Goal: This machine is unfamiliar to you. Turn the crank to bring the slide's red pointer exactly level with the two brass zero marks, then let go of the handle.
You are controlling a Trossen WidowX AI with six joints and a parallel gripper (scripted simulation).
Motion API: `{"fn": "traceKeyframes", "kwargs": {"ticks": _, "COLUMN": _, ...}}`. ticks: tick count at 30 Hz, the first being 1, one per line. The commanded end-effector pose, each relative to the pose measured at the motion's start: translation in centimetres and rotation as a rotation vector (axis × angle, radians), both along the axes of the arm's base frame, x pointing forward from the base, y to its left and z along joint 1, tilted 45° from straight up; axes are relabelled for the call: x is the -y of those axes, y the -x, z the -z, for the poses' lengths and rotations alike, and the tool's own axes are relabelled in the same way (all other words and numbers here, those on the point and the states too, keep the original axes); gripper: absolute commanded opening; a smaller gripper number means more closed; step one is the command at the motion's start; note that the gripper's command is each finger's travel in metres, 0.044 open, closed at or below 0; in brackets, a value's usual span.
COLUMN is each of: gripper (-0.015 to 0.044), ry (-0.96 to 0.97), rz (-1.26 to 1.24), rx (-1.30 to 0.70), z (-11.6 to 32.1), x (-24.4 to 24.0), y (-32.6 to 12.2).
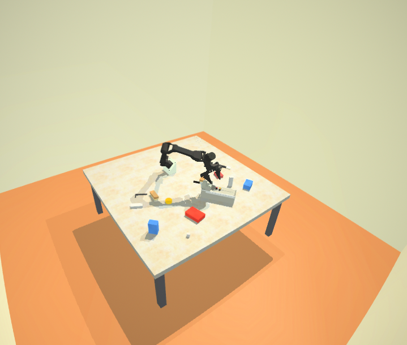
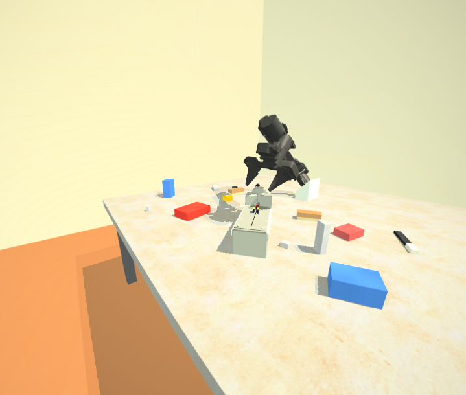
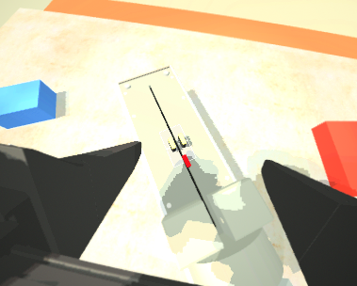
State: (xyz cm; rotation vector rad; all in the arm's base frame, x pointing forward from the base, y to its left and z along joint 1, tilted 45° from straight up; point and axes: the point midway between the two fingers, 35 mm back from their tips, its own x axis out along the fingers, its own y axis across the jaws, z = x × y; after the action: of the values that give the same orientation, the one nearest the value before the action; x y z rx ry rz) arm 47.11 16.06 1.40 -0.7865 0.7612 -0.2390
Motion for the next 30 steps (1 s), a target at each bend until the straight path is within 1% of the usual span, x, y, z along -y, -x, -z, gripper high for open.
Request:
{"fn": "traceKeyframes", "kwargs": {"ticks": 1, "gripper": 0.044, "ry": -0.001, "rz": -0.005, "rx": -0.004, "z": 0.1, "x": 0.0, "y": 0.0}}
{"fn": "traceKeyframes", "kwargs": {"ticks": 7, "gripper": 0.044, "ry": -0.001, "rz": -0.005, "rx": -0.004, "z": -0.1, "x": -0.3, "y": 0.0}}
{"fn": "traceKeyframes", "kwargs": {"ticks": 16, "gripper": 0.044, "ry": -0.001, "rz": 0.0, "rx": -0.002, "z": -3.5, "x": -3.4, "y": 0.2}}
{"fn": "traceKeyframes", "kwargs": {"ticks": 30, "gripper": 0.044, "ry": 0.006, "rz": -0.179, "rx": -0.209, "z": -7.4, "x": 0.3, "y": 3.4}}
